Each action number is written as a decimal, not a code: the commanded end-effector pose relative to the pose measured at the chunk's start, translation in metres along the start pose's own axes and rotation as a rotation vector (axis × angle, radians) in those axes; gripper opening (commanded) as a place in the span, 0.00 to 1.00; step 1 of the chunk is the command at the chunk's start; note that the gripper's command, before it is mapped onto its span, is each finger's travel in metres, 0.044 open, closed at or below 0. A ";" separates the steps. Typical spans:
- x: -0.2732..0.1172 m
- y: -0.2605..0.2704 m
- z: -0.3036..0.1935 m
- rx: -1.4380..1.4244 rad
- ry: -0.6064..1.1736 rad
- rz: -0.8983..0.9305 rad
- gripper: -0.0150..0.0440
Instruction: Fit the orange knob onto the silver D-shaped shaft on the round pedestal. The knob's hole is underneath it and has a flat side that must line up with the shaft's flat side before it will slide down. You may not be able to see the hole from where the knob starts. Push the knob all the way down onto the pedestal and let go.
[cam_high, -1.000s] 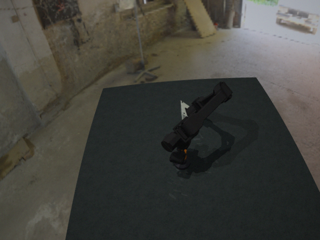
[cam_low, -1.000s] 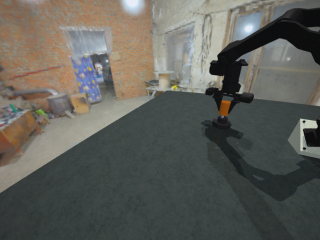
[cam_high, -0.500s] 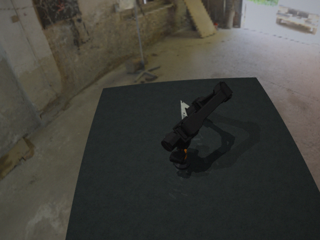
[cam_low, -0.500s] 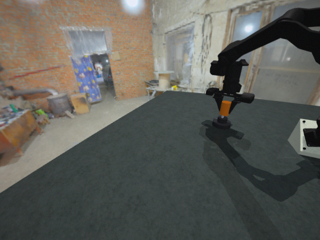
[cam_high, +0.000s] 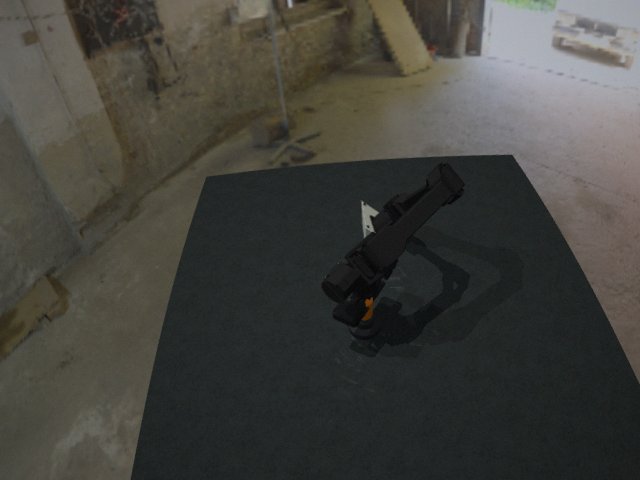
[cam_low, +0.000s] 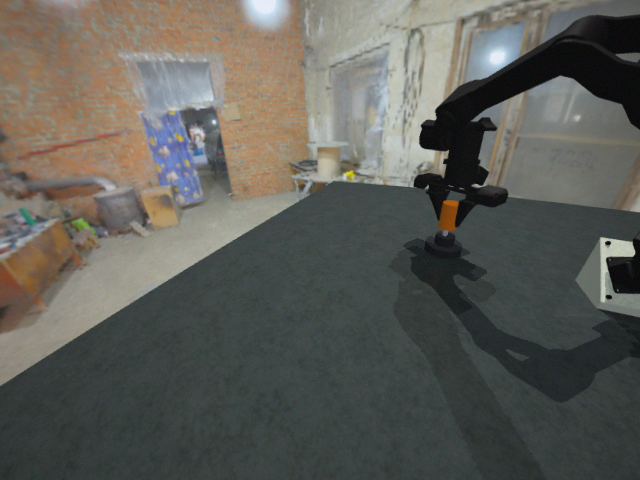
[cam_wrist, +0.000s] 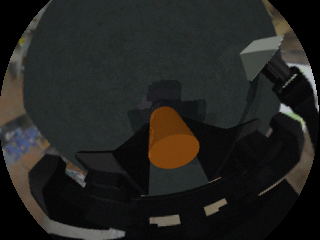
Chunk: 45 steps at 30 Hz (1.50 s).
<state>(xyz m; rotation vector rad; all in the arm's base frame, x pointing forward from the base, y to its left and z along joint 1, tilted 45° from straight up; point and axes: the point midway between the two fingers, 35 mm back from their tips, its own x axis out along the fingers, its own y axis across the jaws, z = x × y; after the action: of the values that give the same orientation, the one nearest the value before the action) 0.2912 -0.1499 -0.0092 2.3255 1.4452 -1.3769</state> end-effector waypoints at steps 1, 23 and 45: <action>0.001 0.000 0.001 0.010 0.000 0.002 0.25; 0.004 -0.001 -0.001 0.010 0.000 0.002 0.25; 0.019 -0.001 0.000 -0.001 -0.004 -0.001 0.25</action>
<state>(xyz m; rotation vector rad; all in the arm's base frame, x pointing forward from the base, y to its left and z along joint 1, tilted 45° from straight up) 0.2936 -0.1357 -0.0227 2.3190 1.4480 -1.3804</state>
